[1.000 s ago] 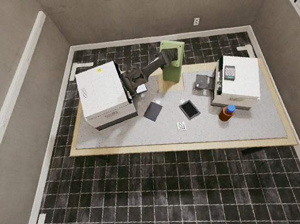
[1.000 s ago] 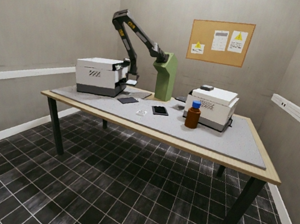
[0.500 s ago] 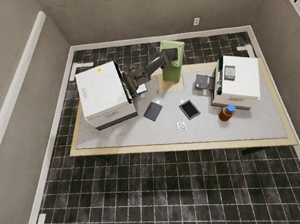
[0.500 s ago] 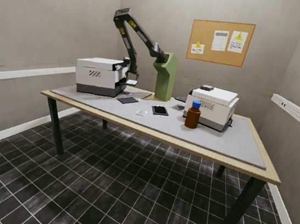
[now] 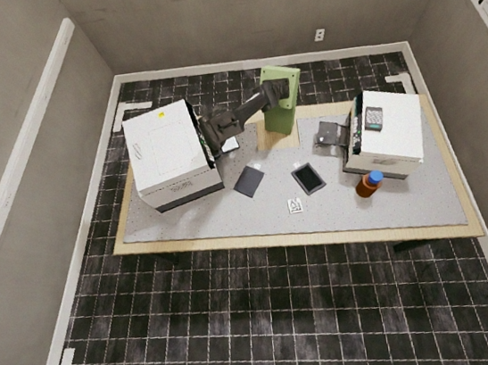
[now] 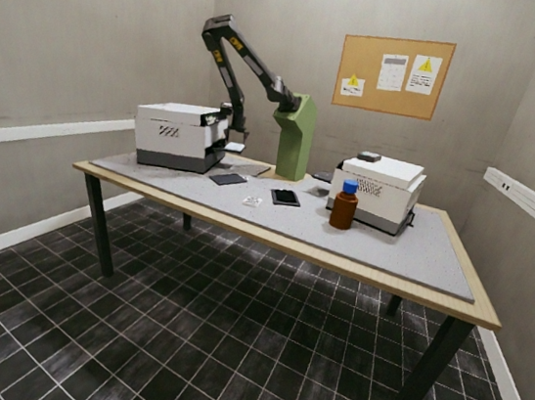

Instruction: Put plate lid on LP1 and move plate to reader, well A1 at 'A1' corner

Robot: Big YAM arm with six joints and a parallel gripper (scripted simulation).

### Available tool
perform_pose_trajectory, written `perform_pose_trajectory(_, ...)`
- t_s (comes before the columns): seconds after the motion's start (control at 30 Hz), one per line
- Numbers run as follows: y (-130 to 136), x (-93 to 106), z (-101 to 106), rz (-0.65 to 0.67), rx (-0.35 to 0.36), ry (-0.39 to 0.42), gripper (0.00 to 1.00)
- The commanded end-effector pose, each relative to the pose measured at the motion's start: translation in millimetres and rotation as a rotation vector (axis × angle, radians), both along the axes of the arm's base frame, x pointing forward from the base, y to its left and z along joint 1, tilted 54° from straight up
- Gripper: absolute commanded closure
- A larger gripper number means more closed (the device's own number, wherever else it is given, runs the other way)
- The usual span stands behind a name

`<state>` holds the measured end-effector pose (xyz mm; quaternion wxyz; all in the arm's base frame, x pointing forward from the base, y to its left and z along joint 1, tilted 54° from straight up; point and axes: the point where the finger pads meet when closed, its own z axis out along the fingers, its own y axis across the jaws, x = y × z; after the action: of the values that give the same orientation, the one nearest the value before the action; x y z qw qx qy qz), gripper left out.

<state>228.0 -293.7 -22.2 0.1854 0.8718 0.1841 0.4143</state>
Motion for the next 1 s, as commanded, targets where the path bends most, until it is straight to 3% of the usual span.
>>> perform_pose_trajectory(0.0,1,-0.7,2,0.004,0.0,-0.001,0.0)
perform_pose_trajectory(0.23,-15,-6.6,14,-0.016,-0.037,-0.007,0.0)
perform_pose_trajectory(0.57,5,-9.8,0,-0.014,0.011,0.01,0.0)
perform_pose_trajectory(0.77,8,-31.4,18,-0.017,-0.007,0.006,0.0)
perform_pose_trajectory(0.97,3,-38.9,30,-0.005,-0.027,0.004,0.0)
